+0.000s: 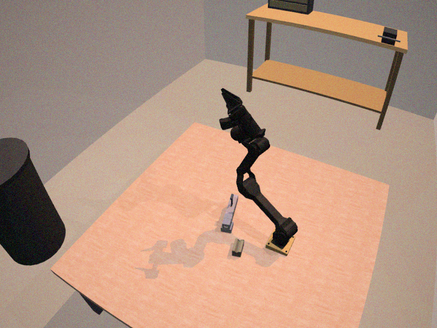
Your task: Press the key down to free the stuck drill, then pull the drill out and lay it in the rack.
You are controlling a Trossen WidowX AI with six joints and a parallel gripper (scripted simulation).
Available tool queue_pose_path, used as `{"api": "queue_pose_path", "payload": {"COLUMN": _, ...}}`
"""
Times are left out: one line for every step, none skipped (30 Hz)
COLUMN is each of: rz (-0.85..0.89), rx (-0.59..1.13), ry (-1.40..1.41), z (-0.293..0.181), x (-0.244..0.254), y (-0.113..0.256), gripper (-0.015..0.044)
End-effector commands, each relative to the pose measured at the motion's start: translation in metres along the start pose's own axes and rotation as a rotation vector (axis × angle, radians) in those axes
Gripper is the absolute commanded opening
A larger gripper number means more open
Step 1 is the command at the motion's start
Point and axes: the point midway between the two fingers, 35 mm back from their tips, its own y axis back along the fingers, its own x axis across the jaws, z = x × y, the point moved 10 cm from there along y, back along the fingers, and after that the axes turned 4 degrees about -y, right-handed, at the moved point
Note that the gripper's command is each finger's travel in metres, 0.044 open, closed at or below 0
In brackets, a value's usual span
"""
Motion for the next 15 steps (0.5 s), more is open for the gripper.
{"api": "queue_pose_path", "payload": {"rz": 0.0, "rx": 0.0, "ry": 0.0, "z": 0.0, "x": 0.0, "y": 0.0, "gripper": 0.0374}}
{"api": "queue_pose_path", "payload": {"rz": 0.0, "rx": 0.0, "ry": 0.0, "z": 0.0, "x": 0.0, "y": 0.0, "gripper": 0.0347}}
{"api": "queue_pose_path", "payload": {"rz": 0.0, "rx": 0.0, "ry": 0.0, "z": 0.0, "x": 0.0, "y": 0.0, "gripper": 0.0321}}
{"api": "queue_pose_path", "payload": {"rz": 0.0, "rx": 0.0, "ry": 0.0, "z": 0.0, "x": 0.0, "y": 0.0, "gripper": 0.0295}}
{"api": "queue_pose_path", "payload": {"rz": 0.0, "rx": 0.0, "ry": 0.0, "z": 0.0, "x": 0.0, "y": 0.0, "gripper": 0.0269}}
{"api": "queue_pose_path", "payload": {"rz": 0.0, "rx": 0.0, "ry": 0.0, "z": 0.0, "x": 0.0, "y": 0.0, "gripper": 0.0242}}
{"api": "queue_pose_path", "payload": {"rz": 0.0, "rx": 0.0, "ry": 0.0, "z": 0.0, "x": 0.0, "y": 0.0, "gripper": 0.0216}}
{"api": "queue_pose_path", "payload": {"rz": 0.0, "rx": 0.0, "ry": 0.0, "z": 0.0, "x": 0.0, "y": 0.0, "gripper": 0.019}}
{"api": "queue_pose_path", "payload": {"rz": -0.003, "rx": 0.003, "ry": 0.004, "z": -0.002, "x": -0.001, "y": 0.001, "gripper": 0.0164}}
{"api": "queue_pose_path", "payload": {"rz": -0.012, "rx": 0.011, "ry": 0.018, "z": -0.006, "x": -0.005, "y": 0.003, "gripper": 0.0137}}
{"api": "queue_pose_path", "payload": {"rz": -0.027, "rx": 0.026, "ry": 0.041, "z": -0.014, "x": -0.011, "y": 0.007, "gripper": 0.0111}}
{"api": "queue_pose_path", "payload": {"rz": -0.044, "rx": 0.044, "ry": 0.07, "z": -0.023, "x": -0.018, "y": 0.012, "gripper": 0.0085}}
{"api": "queue_pose_path", "payload": {"rz": -0.057, "rx": 0.067, "ry": 0.104, "z": -0.032, "x": -0.024, "y": 0.016, "gripper": 0.0059}}
{"api": "queue_pose_path", "payload": {"rz": -0.07, "rx": 0.09, "ry": 0.139, "z": -0.041, "x": -0.029, "y": 0.02, "gripper": 0.0032}}
{"api": "queue_pose_path", "payload": {"rz": -0.078, "rx": 0.114, "ry": 0.172, "z": -0.048, "x": -0.032, "y": 0.022, "gripper": 0.0006}}
